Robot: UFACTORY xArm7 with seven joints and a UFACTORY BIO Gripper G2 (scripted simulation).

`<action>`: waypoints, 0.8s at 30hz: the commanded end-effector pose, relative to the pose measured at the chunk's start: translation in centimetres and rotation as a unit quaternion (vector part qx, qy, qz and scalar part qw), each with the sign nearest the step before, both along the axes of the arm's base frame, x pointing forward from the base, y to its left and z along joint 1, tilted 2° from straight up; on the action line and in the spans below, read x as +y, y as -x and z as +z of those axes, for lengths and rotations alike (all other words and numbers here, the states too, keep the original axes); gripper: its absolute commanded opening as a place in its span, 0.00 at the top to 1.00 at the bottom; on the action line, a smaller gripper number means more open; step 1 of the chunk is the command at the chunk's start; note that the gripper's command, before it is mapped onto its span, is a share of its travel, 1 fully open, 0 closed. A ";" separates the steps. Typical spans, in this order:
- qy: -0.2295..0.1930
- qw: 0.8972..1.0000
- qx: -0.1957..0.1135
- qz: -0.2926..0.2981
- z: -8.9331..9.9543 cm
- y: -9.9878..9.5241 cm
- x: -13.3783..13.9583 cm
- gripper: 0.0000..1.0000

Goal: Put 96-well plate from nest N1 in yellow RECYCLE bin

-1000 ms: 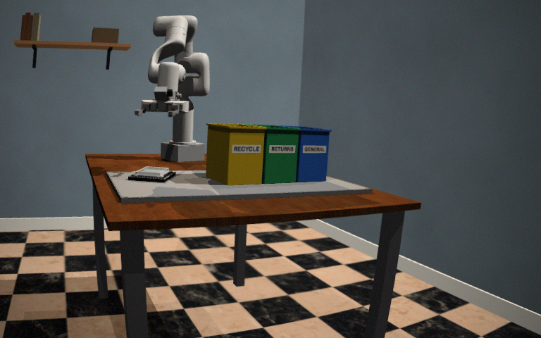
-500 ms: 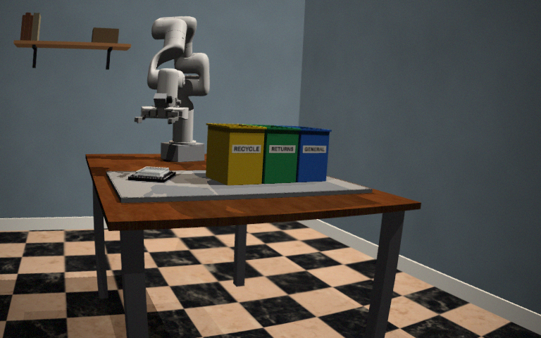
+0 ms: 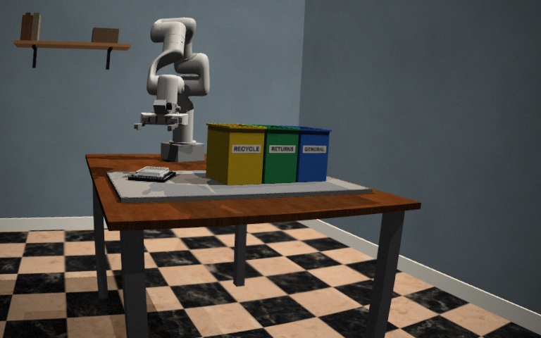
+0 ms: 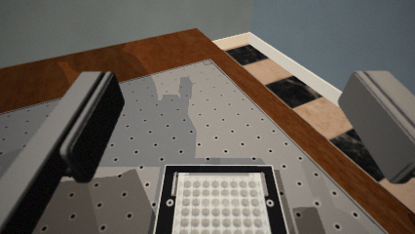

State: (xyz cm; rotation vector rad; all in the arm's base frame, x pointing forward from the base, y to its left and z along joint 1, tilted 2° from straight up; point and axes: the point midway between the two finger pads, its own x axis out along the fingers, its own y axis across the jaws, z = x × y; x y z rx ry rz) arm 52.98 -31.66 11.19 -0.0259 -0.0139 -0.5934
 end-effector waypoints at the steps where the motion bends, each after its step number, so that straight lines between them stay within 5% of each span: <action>1: 0.001 1.000 -0.002 0.000 -0.3 -0.1 -0.1 0.63; 24: 0.001 1.000 -0.002 0.000 -3.8 -0.2 -0.2 0.63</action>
